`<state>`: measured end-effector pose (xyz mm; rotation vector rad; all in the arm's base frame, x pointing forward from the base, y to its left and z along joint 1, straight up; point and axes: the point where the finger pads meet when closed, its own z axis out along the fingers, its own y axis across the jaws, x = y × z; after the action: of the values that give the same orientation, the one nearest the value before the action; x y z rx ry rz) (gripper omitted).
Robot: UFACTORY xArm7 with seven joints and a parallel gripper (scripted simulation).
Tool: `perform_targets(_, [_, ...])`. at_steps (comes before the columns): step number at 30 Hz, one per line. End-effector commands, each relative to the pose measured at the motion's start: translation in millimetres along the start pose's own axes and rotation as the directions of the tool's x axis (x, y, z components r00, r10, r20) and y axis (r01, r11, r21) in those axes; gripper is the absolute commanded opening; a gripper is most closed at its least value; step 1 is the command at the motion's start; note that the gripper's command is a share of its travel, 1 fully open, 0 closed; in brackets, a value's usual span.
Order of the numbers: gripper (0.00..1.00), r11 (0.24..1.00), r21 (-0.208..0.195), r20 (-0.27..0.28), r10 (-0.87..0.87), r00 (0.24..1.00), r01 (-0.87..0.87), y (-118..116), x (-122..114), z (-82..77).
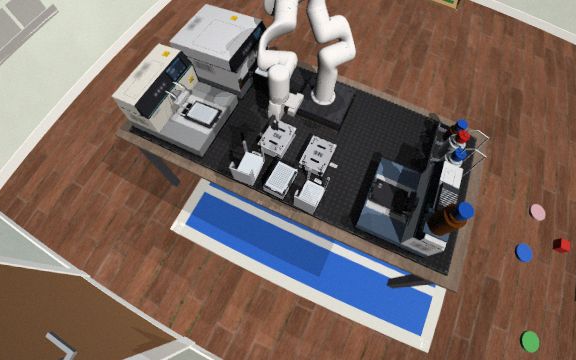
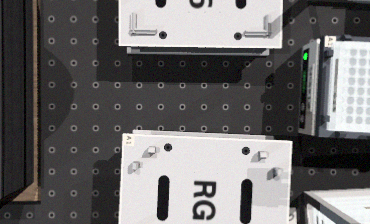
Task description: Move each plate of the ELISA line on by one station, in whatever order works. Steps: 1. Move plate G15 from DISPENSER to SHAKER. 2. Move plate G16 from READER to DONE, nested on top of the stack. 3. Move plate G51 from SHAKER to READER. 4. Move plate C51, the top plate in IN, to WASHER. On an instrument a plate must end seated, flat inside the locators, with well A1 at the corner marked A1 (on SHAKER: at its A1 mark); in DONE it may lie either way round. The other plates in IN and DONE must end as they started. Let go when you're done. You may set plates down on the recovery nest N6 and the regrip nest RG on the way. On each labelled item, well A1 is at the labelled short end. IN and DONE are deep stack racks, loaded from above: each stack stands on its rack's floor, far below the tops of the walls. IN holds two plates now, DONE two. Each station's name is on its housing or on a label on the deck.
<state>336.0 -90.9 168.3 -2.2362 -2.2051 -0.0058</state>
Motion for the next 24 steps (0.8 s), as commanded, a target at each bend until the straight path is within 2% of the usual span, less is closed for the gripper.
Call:
perform_targets(1, [1.0,1.0,-0.005,0.001,0.001,1.0,0.0,-6,16,-1.9])
perform_targets(24, [1.0,1.0,-0.005,0.0,0.001,1.0,-0.001,-31,69,-1.8])
